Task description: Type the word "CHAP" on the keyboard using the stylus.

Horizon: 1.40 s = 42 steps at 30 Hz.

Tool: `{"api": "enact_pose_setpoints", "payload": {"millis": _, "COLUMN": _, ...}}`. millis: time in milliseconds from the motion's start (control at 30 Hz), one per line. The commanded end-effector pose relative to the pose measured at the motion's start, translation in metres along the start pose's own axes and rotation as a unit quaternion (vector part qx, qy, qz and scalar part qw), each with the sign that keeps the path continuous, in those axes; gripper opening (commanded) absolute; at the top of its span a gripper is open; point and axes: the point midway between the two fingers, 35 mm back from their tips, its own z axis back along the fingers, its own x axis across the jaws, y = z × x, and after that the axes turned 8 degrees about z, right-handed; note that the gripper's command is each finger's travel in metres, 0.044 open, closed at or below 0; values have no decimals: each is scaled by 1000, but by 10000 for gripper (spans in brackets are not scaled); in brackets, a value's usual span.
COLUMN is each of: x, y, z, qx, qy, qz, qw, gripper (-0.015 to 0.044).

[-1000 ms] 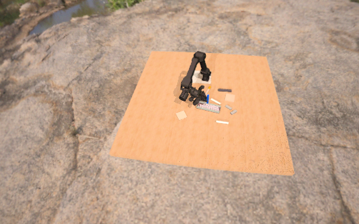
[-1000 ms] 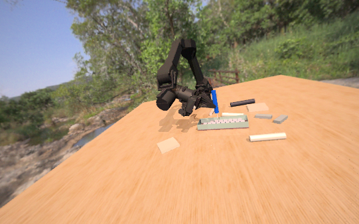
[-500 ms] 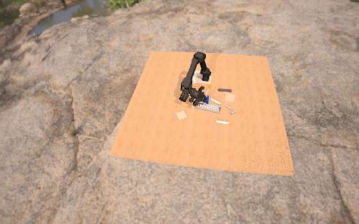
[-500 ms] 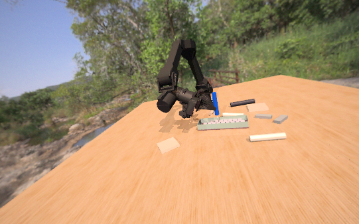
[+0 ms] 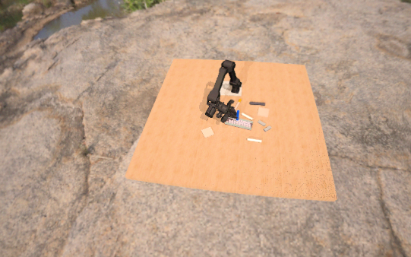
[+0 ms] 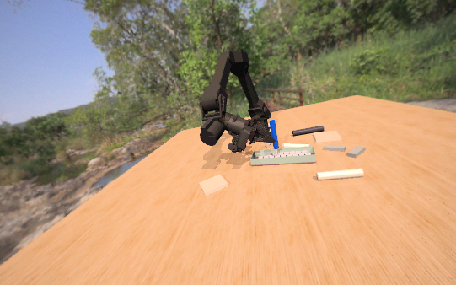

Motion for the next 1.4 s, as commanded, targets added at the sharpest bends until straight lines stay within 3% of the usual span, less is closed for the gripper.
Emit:
{"api": "enact_pose_setpoints", "payload": {"millis": 0, "x": 0, "y": -1, "z": -1, "qx": 2, "qy": -1, "qz": -2, "qw": 1000, "gripper": 81}}
{"api": "enact_pose_setpoints", "payload": {"millis": 1067, "x": 4, "y": 26, "z": 15, "qx": 1, "qy": 0, "qz": 0, "qw": 1000, "gripper": 85}}
{"api": "enact_pose_setpoints", "payload": {"millis": 1167, "x": 4, "y": 26, "z": 15, "qx": 1, "qy": 0, "qz": 0, "qw": 1000, "gripper": 65}}
{"api": "enact_pose_setpoints", "payload": {"millis": 1267, "x": 1, "y": 28, "z": 15, "qx": 1, "qy": -1, "qz": 0, "qw": 1000, "gripper": 0}}
{"api": "enact_pose_setpoints", "payload": {"millis": 1367, "x": -5, "y": 32, "z": 13, "qx": 1, "qy": -1, "qz": -1, "qw": 1000, "gripper": 0}}
